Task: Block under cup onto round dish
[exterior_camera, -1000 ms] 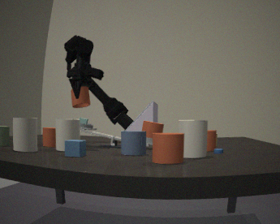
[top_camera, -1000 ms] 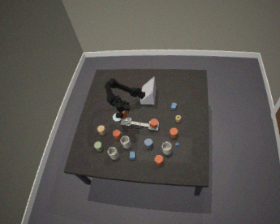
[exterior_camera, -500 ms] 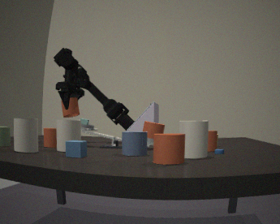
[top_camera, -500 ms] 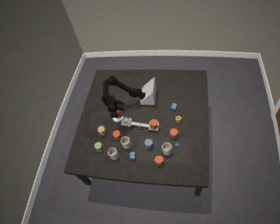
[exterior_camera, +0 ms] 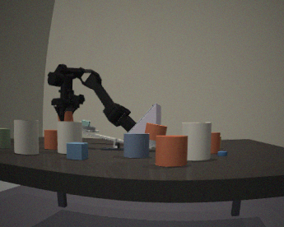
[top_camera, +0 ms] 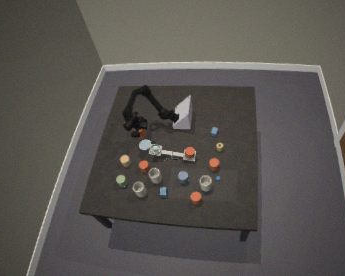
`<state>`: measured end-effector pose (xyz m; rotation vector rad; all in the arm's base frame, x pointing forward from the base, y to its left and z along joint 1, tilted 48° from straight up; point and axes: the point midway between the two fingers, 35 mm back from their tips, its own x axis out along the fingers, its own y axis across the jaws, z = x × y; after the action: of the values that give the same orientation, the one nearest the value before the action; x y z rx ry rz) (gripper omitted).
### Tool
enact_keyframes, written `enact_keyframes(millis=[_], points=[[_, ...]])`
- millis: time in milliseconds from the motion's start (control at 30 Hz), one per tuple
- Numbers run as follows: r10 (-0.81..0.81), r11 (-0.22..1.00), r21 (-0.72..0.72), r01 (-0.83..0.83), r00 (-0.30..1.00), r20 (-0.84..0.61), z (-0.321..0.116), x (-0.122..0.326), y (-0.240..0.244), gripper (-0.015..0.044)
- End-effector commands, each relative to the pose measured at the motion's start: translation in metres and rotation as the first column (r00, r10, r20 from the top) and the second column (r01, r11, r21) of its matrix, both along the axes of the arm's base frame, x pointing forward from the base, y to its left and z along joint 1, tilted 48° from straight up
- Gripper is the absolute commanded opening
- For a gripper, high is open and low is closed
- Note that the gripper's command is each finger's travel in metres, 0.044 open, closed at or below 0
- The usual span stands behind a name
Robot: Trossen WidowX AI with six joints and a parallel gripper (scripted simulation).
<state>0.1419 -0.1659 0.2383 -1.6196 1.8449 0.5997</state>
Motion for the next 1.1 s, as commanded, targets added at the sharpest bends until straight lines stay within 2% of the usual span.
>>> enact_keyframes(millis=[0, 133, 1067], points=[[-0.014, 1.000, -0.020, 0.014, 1.000, -0.007, 0.001, -0.033, -0.006, 0.0000], [-0.027, 0.999, -0.036, 0.026, 1.000, -0.014, 0.001, -0.051, -0.008, 0.0000], [-0.027, 0.999, -0.039, 0.027, 1.000, -0.014, -0.029, -0.055, -0.042, 0.0000]])
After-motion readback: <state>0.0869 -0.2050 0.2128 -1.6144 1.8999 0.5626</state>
